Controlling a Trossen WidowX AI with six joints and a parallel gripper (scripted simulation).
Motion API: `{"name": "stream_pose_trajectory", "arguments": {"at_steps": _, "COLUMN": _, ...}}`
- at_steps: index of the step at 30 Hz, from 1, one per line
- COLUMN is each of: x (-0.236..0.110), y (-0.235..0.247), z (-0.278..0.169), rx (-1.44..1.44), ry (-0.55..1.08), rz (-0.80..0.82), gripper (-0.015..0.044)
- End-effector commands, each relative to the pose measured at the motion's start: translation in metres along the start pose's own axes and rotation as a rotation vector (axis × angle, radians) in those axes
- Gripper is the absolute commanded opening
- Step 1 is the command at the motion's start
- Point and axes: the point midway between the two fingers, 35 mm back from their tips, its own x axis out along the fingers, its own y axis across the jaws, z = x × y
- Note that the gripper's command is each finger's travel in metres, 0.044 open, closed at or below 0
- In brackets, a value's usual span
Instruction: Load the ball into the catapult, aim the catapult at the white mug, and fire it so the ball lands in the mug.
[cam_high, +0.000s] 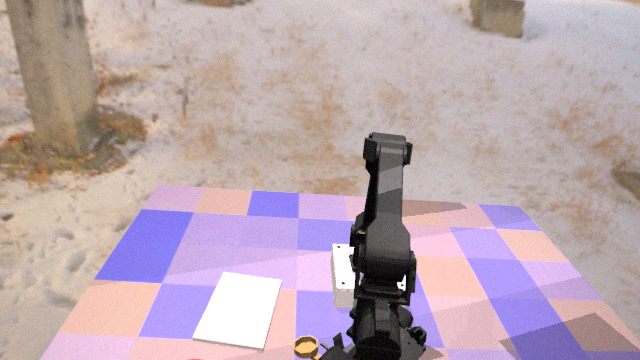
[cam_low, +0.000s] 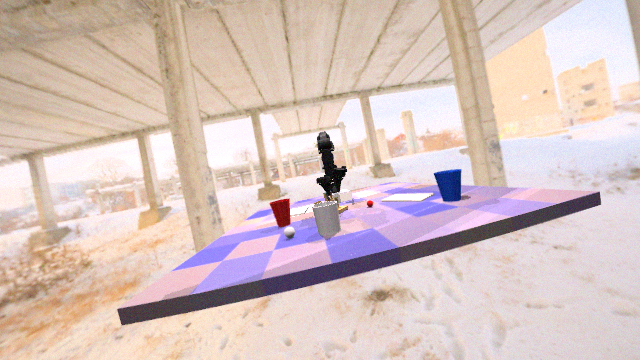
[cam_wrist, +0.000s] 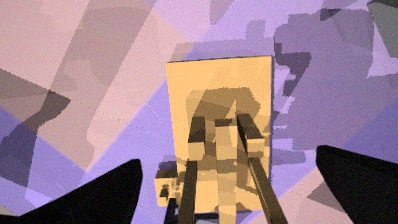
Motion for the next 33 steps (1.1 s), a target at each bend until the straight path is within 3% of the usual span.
{"name": "stream_pose_trajectory", "arguments": {"at_steps": 1, "x": -0.040, "y": 0.001, "z": -0.001, "rx": 0.002, "ry": -0.016, "rz": -0.023, "gripper": 0.0440}}
{"name": "stream_pose_trajectory", "arguments": {"at_steps": 3, "x": -0.025, "y": -0.002, "z": 0.001, "rx": 0.000, "ry": -0.020, "rz": -0.028, "gripper": 0.0440}}
{"name": "stream_pose_trajectory", "arguments": {"at_steps": 10, "x": -0.032, "y": 0.002, "z": 0.000, "rx": 0.006, "ry": -0.016, "rz": -0.026, "gripper": 0.0440}}
{"name": "stream_pose_trajectory", "arguments": {"at_steps": 15, "x": 0.012, "y": 0.001, "z": 0.000, "rx": 0.006, "ry": -0.016, "rz": -0.026, "gripper": 0.0440}}
{"name": "stream_pose_trajectory", "arguments": {"at_steps": 33, "x": 0.034, "y": -0.001, "z": 0.001, "rx": 0.006, "ry": -0.016, "rz": -0.026, "gripper": 0.0440}}
